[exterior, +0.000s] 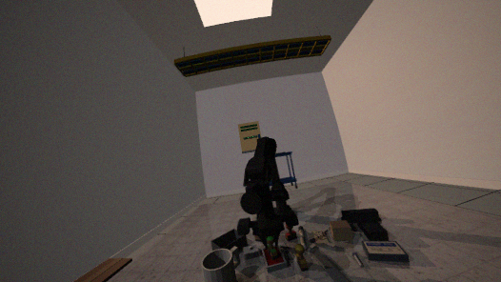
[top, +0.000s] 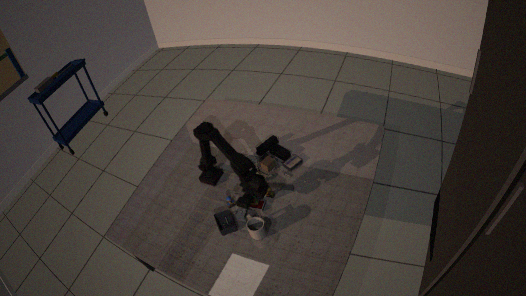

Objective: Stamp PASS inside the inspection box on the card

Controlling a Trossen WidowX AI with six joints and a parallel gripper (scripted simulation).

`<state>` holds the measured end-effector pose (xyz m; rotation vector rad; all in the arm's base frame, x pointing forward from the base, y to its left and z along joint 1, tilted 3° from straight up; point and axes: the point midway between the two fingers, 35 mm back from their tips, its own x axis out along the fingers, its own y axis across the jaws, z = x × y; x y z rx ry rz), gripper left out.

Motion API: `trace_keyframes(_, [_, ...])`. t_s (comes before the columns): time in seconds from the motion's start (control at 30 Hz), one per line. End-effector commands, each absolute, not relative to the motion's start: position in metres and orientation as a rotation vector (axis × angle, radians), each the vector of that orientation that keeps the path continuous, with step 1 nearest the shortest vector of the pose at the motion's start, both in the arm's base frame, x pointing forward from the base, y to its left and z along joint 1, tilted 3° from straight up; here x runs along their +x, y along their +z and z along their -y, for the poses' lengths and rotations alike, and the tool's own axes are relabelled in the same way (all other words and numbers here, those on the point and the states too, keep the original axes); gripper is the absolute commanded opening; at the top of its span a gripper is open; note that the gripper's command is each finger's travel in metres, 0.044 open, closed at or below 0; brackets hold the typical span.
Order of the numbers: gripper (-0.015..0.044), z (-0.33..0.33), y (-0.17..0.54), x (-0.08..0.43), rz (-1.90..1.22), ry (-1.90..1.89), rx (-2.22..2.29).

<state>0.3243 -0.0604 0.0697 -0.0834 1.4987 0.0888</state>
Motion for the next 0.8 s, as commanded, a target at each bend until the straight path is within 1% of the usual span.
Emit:
trace_keyframes(0.0, [0.0, 0.06, 0.072, 0.324, -1.497, 0.093, -0.08])
trace_keyframes(0.77, [0.0, 0.06, 0.098, 0.323, -1.496, 0.093, -0.08])
